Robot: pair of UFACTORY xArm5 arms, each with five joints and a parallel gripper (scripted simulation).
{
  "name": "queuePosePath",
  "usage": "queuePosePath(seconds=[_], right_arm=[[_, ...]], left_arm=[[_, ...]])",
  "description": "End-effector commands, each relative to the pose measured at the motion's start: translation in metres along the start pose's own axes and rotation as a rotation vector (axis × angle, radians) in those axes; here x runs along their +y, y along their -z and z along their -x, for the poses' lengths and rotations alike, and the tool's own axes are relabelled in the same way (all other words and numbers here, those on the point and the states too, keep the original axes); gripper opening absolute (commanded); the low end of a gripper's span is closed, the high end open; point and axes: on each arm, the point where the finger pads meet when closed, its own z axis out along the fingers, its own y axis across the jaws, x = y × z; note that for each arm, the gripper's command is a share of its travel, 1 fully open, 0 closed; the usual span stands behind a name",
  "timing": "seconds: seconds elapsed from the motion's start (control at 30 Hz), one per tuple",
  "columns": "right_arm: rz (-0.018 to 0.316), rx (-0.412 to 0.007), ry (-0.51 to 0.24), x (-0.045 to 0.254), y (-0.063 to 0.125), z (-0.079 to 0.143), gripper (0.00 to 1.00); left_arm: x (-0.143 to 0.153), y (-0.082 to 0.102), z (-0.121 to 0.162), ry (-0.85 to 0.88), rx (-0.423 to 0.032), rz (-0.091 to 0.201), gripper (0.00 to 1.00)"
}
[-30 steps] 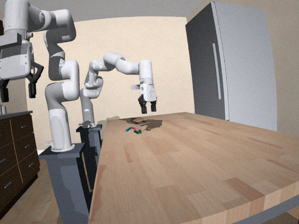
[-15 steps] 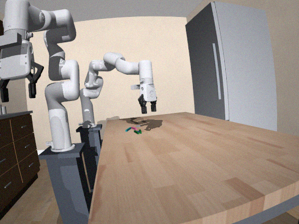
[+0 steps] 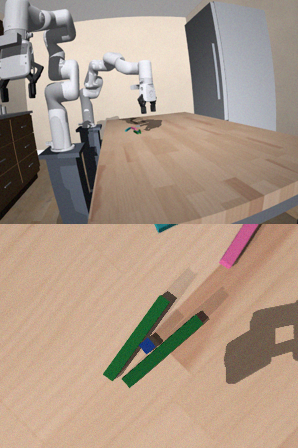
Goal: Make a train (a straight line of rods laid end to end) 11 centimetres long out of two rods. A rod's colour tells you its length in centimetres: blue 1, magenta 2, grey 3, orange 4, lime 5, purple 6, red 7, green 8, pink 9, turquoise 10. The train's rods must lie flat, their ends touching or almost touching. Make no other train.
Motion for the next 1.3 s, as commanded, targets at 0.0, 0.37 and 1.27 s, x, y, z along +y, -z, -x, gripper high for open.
queuePosePath(seconds=[0.0,0.37,1.27], right_arm=[[0.0,0.007,0.0,0.0,0.002,-0.002,1.0],[0.0,0.007,0.0,0.0,0.002,-0.002,1.0],[0.0,0.007,0.0,0.0,0.002,-0.002,1.0]], left_arm=[[0.0,0.003,0.001,-0.001,-0.007,-0.001,1.0],[-0.001,0.043,-0.032,-0.271,-0.006,0.0,1.0],[-0.001,0.101,-0.109,-0.785,-0.005,0.001,1.0]])
